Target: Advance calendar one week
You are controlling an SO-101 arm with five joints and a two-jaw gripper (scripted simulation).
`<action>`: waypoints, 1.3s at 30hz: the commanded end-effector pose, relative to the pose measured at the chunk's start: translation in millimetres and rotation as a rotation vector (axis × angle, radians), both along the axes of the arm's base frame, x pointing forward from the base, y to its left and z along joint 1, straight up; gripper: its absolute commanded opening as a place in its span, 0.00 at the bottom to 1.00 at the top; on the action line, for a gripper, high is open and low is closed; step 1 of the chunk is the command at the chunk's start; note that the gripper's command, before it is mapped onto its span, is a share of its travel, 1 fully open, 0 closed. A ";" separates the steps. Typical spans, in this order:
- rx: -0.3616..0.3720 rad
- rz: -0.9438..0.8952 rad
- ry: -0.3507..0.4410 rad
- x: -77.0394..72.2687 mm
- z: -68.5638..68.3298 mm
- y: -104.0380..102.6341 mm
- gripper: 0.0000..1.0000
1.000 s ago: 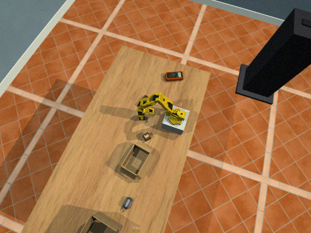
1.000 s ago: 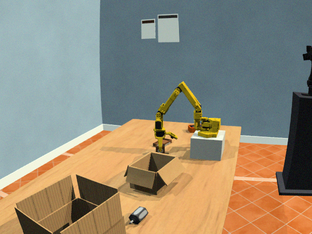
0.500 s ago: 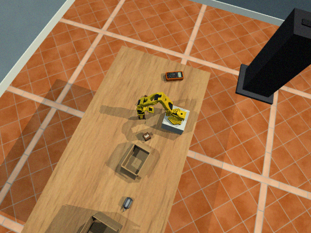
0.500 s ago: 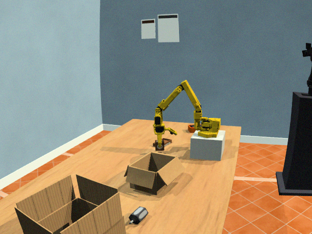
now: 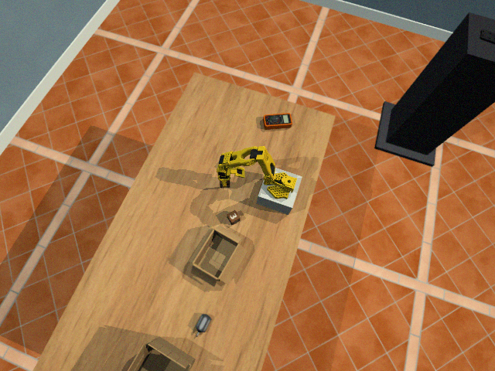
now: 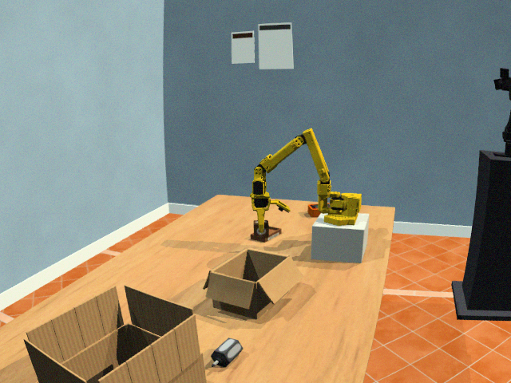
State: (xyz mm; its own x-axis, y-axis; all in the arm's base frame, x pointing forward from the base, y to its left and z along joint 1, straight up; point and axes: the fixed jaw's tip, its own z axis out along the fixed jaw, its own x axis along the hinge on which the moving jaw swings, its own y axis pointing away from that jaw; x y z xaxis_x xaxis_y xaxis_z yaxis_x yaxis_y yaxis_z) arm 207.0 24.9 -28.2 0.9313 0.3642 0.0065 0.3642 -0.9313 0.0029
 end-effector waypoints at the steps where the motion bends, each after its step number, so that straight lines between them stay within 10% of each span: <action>1: 0.001 -0.001 0.001 -1.2 2.9 -1.6 0.00; 39: -0.004 -0.135 0.026 -13.1 -9.7 3.9 0.00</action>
